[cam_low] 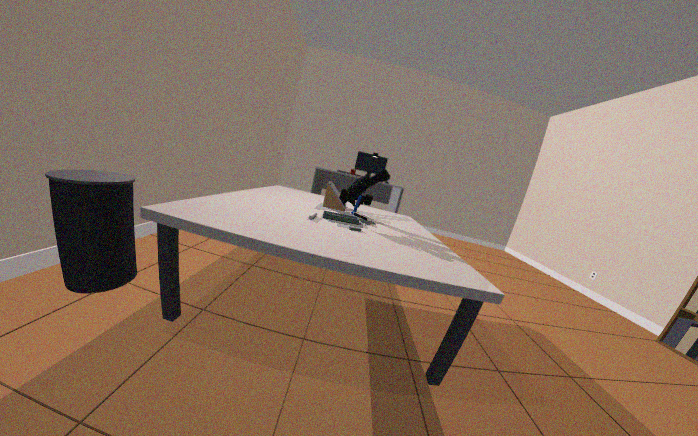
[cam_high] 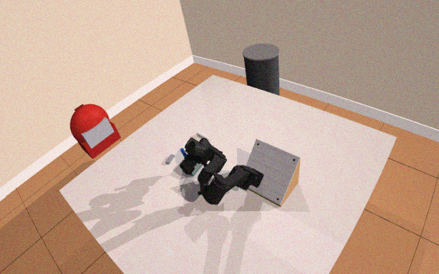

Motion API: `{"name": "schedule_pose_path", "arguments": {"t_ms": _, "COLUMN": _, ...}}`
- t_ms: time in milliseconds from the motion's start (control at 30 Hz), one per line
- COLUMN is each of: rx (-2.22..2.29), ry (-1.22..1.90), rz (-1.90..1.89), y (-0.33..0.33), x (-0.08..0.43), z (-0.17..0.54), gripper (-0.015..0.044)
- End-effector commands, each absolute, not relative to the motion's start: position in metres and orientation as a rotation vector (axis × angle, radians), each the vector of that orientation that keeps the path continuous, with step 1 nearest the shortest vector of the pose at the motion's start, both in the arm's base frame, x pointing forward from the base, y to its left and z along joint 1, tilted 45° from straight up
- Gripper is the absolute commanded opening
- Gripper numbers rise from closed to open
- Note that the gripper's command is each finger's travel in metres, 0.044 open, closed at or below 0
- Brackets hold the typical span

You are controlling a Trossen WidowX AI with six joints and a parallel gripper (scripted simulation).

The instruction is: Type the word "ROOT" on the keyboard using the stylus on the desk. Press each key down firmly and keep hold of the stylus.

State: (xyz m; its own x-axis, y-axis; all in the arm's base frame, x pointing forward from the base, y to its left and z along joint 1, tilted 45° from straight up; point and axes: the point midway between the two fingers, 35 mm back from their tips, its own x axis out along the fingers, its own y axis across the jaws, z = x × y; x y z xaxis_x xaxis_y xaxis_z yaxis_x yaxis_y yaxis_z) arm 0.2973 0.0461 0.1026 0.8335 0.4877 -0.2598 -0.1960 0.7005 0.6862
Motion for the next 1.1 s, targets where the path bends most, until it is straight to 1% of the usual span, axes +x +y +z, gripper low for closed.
{"name": "schedule_pose_path", "arguments": {"t_ms": 0, "rx": 0.704, "ry": 0.452, "rz": 0.386, "y": 0.047, "x": 0.2962, "z": 0.0983, "gripper": 0.0079}}
{"name": "schedule_pose_path", "arguments": {"t_ms": 1067, "rx": 0.704, "ry": 0.452, "rz": 0.386, "y": 0.0552, "x": 0.2957, "z": 0.0894, "gripper": 0.0081}}
